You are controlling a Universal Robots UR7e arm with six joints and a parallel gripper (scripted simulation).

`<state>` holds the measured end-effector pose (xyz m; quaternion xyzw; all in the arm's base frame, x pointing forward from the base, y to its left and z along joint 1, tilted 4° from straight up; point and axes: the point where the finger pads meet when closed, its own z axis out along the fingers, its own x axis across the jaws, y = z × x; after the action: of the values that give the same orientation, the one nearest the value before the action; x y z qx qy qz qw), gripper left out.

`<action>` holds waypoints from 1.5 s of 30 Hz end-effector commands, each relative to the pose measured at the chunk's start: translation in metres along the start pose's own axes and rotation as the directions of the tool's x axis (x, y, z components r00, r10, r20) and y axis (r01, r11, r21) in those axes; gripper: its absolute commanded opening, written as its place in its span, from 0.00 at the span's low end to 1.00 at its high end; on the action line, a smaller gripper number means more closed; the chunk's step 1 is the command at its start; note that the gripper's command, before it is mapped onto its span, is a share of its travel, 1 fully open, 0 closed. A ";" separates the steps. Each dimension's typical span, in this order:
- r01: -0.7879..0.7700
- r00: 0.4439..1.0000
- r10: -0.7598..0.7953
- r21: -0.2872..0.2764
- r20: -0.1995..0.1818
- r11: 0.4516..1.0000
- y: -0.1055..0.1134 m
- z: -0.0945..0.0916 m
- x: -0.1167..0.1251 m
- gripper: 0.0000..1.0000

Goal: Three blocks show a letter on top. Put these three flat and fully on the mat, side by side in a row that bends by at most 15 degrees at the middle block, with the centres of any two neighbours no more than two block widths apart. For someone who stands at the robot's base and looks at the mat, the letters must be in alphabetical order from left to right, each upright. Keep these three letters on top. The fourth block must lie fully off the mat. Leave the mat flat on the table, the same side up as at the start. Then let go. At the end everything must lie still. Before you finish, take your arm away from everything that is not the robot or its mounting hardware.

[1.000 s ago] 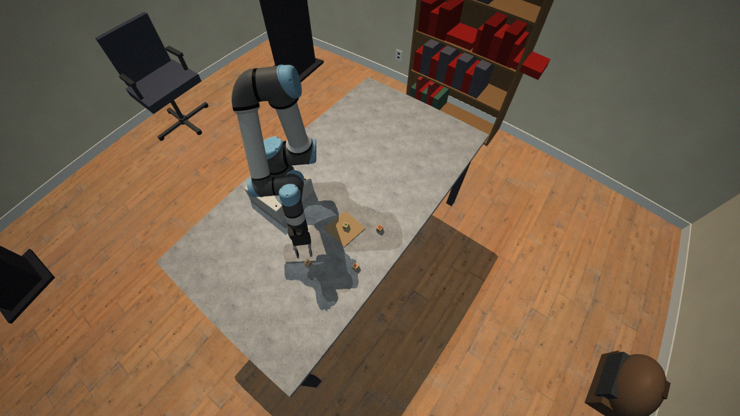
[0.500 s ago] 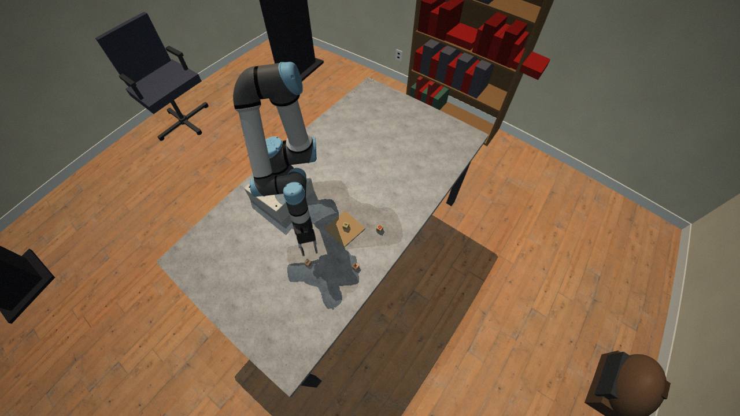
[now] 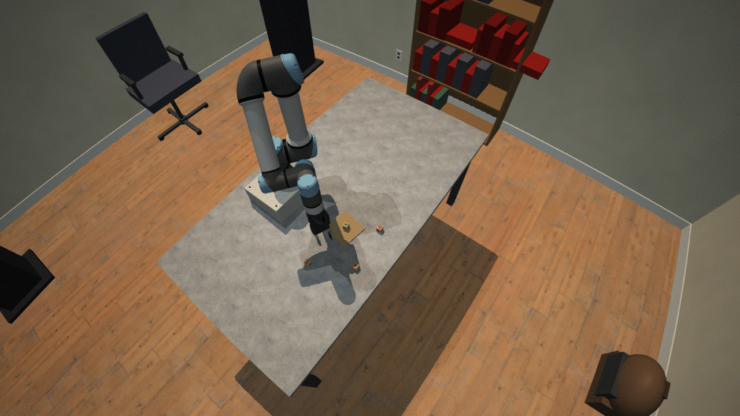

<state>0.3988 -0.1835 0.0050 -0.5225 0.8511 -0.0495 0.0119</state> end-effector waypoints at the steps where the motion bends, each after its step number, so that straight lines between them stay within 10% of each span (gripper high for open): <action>1: 0.133 0.991 -0.133 -0.031 0.021 0.991 0.007 -0.008 -0.032 1.00; 22: 0.547 0.836 -0.536 -0.108 0.116 0.830 0.054 -0.041 -0.130 1.00; 45: 0.561 0.827 -0.549 -0.116 0.124 0.820 0.059 -0.041 -0.134 1.00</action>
<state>0.4039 -0.0349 0.0357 -0.7498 0.6607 0.0345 -0.0059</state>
